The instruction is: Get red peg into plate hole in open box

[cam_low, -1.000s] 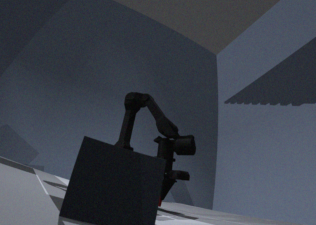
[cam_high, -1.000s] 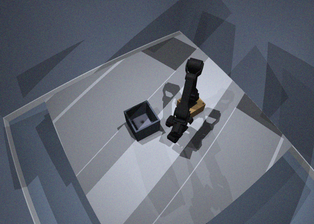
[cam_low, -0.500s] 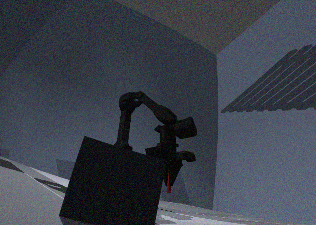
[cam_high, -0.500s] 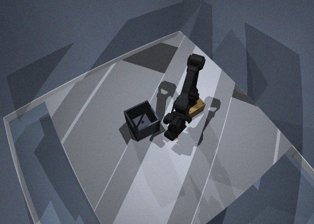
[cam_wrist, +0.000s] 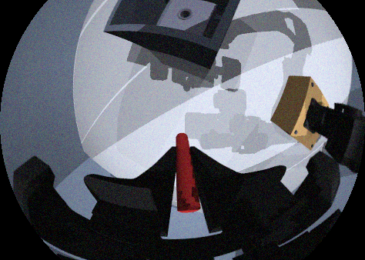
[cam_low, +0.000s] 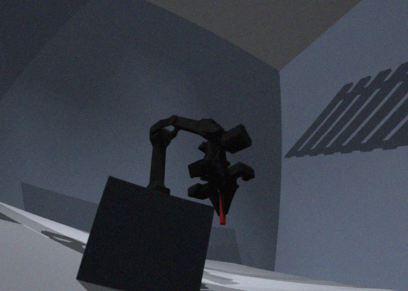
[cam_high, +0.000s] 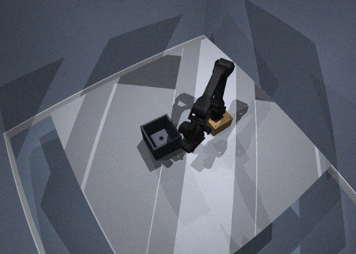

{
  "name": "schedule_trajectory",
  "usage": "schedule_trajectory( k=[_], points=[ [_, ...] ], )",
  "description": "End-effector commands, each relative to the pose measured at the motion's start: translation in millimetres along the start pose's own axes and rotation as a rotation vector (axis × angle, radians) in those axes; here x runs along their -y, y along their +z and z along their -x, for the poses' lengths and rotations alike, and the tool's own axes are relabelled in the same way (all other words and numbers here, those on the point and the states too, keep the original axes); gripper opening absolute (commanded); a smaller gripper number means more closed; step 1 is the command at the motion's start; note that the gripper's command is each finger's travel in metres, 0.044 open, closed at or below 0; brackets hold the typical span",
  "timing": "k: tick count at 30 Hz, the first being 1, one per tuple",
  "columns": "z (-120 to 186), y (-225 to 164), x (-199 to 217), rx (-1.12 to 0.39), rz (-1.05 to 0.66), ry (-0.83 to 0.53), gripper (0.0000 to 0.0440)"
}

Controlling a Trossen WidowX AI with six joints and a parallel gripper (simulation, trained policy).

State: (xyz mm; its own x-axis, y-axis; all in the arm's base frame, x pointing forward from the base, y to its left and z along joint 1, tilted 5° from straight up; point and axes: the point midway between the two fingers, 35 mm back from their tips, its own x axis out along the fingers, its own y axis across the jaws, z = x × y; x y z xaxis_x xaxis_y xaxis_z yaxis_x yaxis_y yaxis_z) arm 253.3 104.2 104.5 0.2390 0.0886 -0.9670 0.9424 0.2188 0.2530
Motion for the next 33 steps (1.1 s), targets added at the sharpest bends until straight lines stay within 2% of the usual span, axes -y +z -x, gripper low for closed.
schedule_trajectory(
  k=[1, 13, 33],
  points=[
    [14.1, 11.5, -6.9, 0.021, 0.005, 0.019, 0.0000],
    [35.8, 54.3, -15.2, 0.092, -0.010, 0.019, 0.0000],
    [38.0, 112.5, -10.6, 0.149, -0.043, -0.048, 0.0000]
  ],
)
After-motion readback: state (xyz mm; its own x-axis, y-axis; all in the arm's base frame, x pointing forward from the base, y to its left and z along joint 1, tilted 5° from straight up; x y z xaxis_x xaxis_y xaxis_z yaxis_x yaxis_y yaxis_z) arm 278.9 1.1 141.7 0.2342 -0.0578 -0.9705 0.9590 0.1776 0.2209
